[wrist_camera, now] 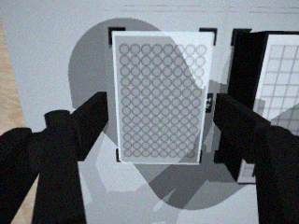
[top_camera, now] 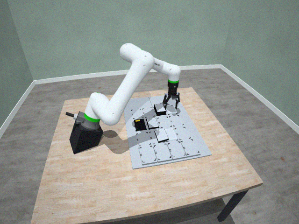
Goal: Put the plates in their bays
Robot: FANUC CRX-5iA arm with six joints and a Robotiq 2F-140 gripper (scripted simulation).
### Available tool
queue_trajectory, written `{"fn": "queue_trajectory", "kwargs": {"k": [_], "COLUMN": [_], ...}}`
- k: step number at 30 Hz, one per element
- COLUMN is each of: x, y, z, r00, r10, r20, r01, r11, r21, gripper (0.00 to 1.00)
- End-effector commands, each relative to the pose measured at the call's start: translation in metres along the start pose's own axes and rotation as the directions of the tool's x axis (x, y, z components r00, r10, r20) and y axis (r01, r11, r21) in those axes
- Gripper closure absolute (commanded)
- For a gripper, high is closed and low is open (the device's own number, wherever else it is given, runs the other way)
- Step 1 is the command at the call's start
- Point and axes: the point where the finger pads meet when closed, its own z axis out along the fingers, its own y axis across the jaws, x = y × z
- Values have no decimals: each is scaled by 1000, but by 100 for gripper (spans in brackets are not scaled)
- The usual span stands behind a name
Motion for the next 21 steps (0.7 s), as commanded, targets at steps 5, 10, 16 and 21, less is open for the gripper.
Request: {"fn": "queue_trajectory", "kwargs": {"k": [5, 10, 16, 21], "x": [0, 0, 0, 0], "y": [-1, -1, -1, -1], "z": [-11, -17, -23, -29], "r00": [1000, 1000, 1000, 1000], "r10": [0, 0, 0, 0], "r20": [1, 1, 1, 1], "r01": [0, 0, 0, 0], "r11": [1000, 1000, 1000, 1000], "r21": [2, 2, 2, 2], "gripper": [30, 30, 30, 30]}}
